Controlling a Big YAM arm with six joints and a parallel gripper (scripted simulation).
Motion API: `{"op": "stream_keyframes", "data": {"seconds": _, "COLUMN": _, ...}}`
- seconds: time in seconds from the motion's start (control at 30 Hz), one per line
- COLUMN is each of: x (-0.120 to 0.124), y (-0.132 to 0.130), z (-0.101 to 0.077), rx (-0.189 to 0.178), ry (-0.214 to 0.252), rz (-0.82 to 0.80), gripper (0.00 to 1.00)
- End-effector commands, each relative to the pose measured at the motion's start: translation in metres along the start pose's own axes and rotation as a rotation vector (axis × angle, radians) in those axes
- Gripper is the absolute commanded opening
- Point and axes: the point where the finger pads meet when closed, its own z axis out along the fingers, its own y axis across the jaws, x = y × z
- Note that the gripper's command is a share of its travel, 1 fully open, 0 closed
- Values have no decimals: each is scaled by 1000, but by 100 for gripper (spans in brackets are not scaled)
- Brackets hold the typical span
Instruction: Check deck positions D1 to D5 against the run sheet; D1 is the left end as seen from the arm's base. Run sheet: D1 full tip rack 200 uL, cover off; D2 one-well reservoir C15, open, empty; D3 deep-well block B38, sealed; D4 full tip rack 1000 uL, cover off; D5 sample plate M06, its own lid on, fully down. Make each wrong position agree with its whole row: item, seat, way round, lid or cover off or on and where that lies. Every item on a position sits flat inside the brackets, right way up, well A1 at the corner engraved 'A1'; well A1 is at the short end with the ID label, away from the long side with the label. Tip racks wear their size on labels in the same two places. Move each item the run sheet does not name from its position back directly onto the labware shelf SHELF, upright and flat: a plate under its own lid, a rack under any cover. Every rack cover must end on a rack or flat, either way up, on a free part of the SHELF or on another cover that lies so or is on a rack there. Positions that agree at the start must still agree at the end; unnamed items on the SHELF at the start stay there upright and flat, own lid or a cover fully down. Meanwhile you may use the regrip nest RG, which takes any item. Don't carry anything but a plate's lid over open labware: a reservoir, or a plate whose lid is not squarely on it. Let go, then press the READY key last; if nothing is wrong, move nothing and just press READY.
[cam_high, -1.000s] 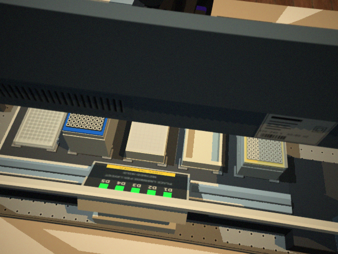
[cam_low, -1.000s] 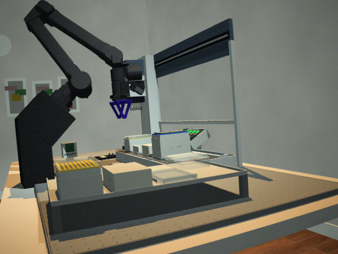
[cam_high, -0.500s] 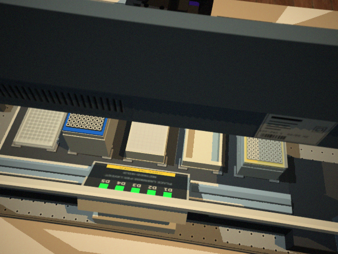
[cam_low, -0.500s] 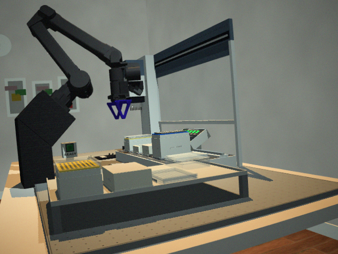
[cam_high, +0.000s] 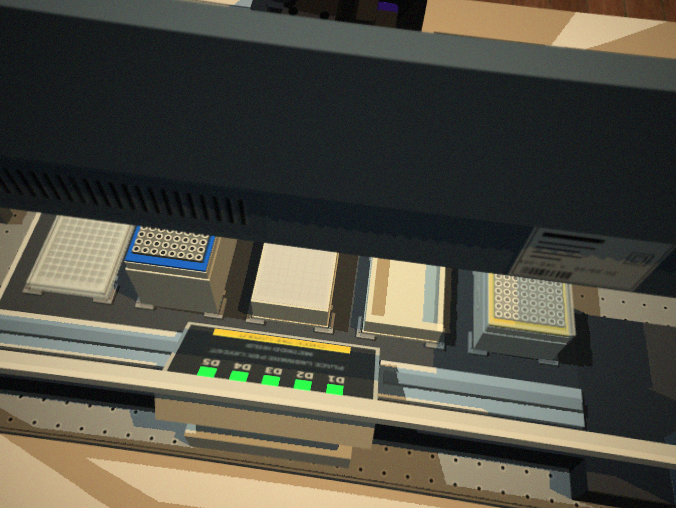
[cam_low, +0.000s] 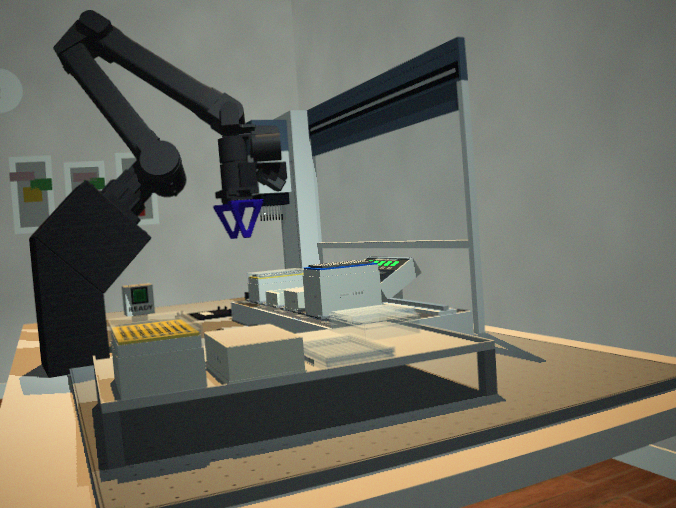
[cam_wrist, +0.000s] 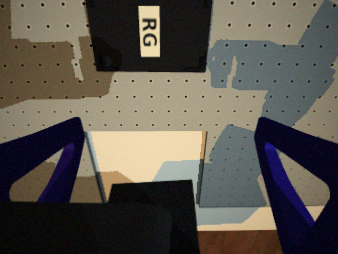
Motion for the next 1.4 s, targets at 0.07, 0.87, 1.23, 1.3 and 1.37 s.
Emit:
{"op": "stream_keyframes", "data": {"seconds": 0.07, "x": 4, "y": 2, "z": 0, "rx": -7, "ry": 8, "rz": -12, "gripper": 100}}
{"op": "stream_keyframes", "data": {"seconds": 0.87, "x": 3, "y": 23, "z": 17, "rx": -8, "ry": 2, "rz": -8, "gripper": 100}}
{"op": "stream_keyframes", "data": {"seconds": 1.23, "x": 3, "y": 78, "z": 19, "rx": -9, "ry": 8, "rz": -6, "gripper": 100}}
{"op": "stream_keyframes", "data": {"seconds": 1.3, "x": -5, "y": 90, "z": 16, "rx": -15, "ry": -12, "rz": -2, "gripper": 100}}
{"op": "stream_keyframes", "data": {"seconds": 1.37, "x": -5, "y": 90, "z": 16, "rx": -15, "ry": -12, "rz": -2, "gripper": 100}}
